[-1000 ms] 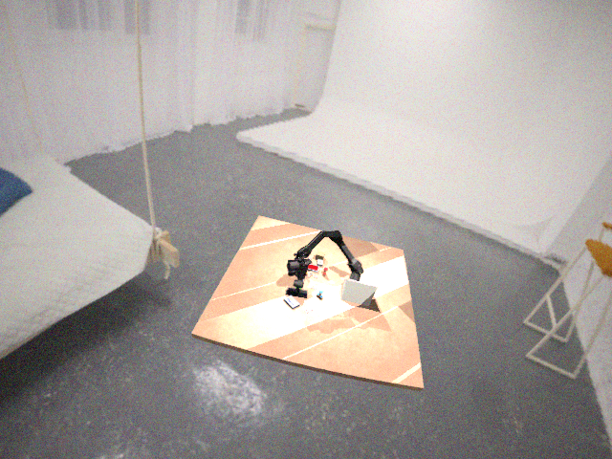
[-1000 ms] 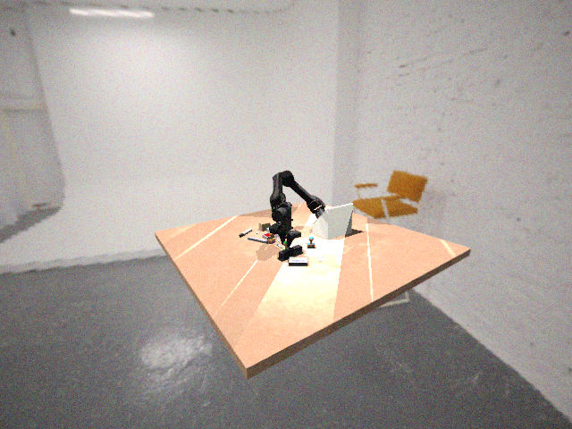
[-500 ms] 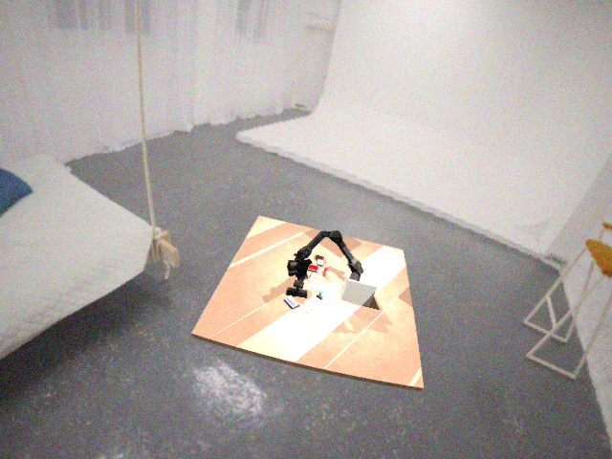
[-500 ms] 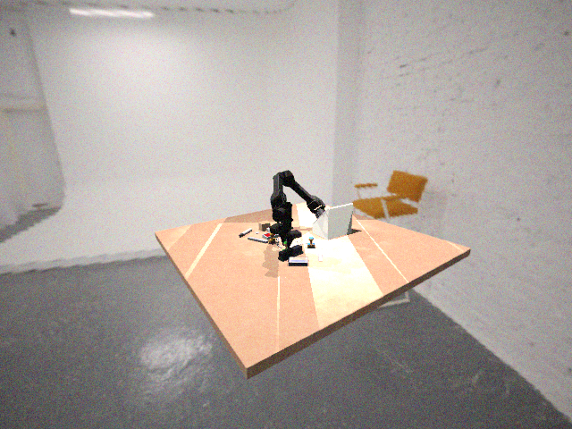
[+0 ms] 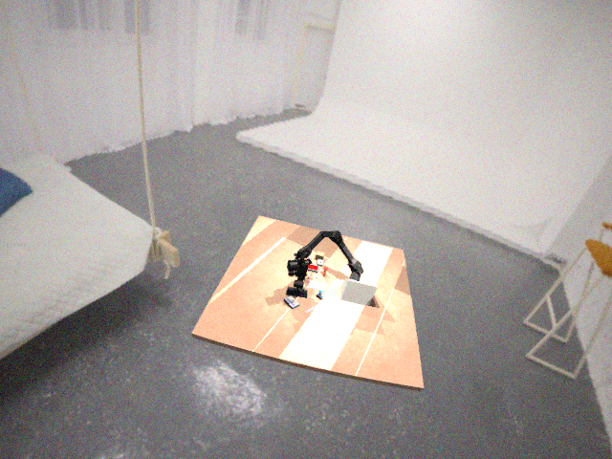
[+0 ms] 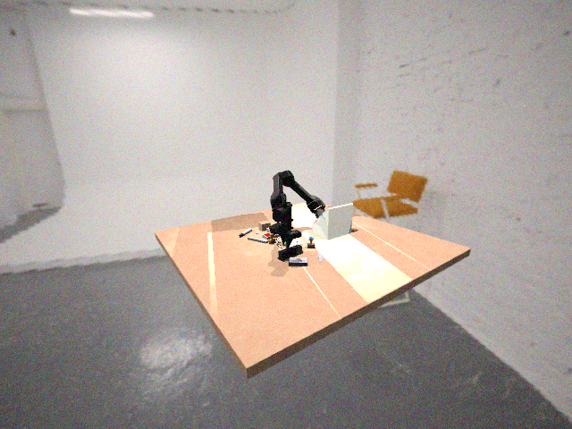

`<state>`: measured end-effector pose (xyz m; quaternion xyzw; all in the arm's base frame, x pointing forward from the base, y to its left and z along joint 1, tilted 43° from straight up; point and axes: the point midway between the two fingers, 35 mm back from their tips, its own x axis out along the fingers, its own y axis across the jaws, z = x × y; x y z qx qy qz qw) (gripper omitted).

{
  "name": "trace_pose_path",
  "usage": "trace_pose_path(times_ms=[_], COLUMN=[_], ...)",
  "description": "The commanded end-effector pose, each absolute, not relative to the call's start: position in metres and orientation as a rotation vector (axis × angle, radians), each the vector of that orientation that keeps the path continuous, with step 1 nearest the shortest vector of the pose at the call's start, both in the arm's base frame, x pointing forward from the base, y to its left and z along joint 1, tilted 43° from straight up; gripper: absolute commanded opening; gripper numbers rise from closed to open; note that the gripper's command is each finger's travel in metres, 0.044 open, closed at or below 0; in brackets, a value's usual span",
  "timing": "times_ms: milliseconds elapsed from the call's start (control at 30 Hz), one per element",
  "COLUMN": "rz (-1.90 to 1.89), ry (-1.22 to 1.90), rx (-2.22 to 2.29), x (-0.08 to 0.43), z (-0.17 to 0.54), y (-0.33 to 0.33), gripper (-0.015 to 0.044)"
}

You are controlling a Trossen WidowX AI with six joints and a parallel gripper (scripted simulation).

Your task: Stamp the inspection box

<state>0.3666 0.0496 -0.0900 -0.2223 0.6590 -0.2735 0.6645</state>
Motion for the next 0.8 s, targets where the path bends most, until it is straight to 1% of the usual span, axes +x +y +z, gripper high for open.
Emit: trace_pose_path(times_ms=[0, 767], rz=[-0.621, -0.606], ry=[1.497, 1.499], rx=[-0.499, -0.483], x=[0.3657, 0.3672], z=[-0.0888, -0.0801], y=[0.0481, 0.0551], gripper=[0.0000, 0.0000])
